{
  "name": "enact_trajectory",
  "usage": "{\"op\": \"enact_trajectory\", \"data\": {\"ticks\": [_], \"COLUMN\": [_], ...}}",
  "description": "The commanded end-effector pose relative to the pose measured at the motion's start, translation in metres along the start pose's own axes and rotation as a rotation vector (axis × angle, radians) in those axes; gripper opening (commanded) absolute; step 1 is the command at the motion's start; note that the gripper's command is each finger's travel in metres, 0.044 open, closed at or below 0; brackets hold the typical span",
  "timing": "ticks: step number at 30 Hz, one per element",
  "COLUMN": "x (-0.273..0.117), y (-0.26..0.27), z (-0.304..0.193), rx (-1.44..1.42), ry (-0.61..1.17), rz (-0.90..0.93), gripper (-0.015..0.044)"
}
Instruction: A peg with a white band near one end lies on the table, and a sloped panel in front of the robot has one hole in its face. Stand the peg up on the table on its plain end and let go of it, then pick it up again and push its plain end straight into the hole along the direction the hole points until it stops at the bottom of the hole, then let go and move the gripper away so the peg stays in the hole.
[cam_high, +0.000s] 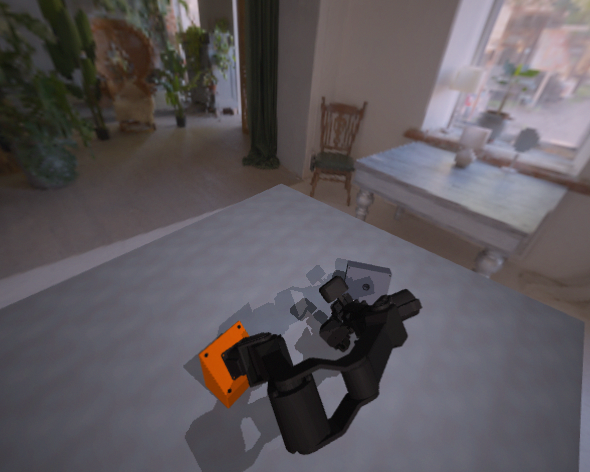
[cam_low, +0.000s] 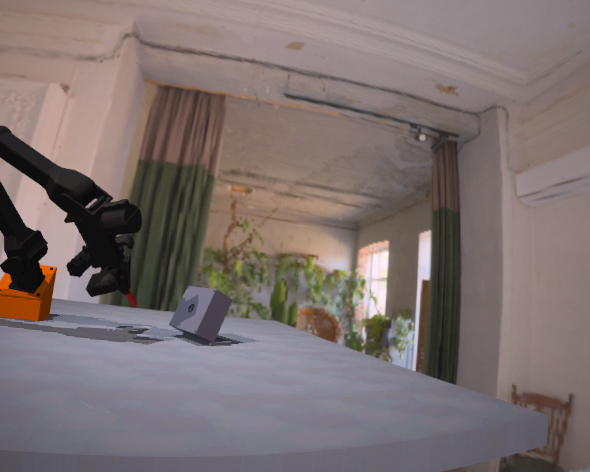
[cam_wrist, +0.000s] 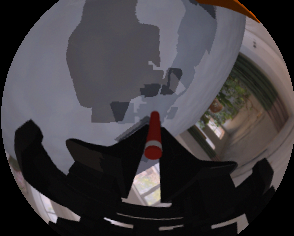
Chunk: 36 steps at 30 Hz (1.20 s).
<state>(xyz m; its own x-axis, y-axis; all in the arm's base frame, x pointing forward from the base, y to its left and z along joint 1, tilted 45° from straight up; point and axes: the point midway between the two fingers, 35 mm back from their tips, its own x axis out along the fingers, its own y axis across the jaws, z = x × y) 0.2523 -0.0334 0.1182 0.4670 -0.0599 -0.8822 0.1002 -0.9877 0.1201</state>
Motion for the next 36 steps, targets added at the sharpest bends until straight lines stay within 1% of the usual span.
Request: {"op": "enact_trajectory", "data": {"ticks": [1,36], "x": [0.000,-0.011], "y": [0.001,0.019], "z": [-0.004,-0.033], "rx": [0.003,0.006], "ry": [0.036,0.331], "rz": [-0.017,-0.087], "gripper": [0.0000,0.0000]}}
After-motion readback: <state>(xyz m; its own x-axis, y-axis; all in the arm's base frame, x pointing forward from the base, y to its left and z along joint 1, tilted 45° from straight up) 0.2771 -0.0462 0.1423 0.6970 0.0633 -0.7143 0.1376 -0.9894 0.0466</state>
